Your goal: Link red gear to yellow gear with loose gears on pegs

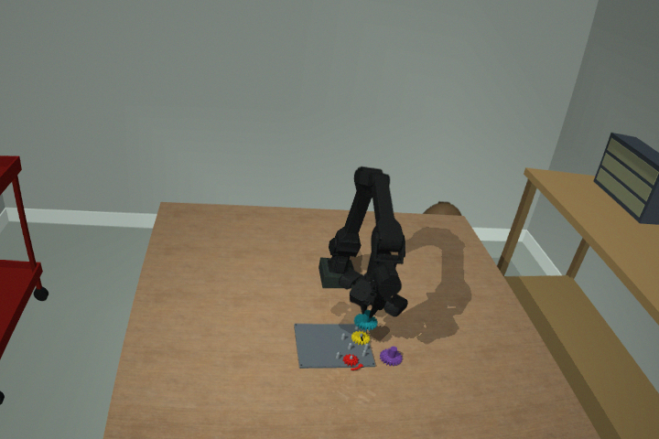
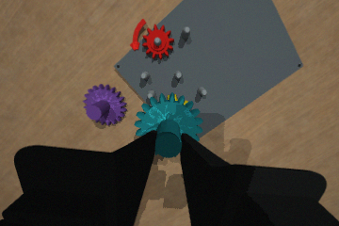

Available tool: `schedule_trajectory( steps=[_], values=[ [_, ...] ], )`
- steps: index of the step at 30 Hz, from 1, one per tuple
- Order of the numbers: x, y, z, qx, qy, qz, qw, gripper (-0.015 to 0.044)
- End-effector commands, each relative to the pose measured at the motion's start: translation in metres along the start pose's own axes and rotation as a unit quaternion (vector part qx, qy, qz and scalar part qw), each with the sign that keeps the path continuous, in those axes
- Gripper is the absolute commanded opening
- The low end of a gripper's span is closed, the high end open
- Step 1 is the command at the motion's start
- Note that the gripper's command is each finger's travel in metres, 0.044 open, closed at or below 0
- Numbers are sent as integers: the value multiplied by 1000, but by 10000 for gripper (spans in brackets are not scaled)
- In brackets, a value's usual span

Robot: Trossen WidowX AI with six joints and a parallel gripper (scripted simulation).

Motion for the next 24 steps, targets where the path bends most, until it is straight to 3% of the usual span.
schedule_trajectory(
  steps=[1, 12, 24],
  values=[
    [-15, 2, 8, -2, -4, -4, 1000, 0],
    [-43, 2, 28, -3, -4, -9, 1000, 0],
    [-46, 3, 25, -3, -4, -9, 1000, 0]
  ],
)
Point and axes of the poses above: the point midway between the two fingers, 35 mm back from their tips, its own z axis out along the fingers, its own y axis across the jaws, x = y × z, the point moved 2 cm from there along -z, back along the fingers, and after that the axes turned 14 degrees about z, right-handed, at the moved point
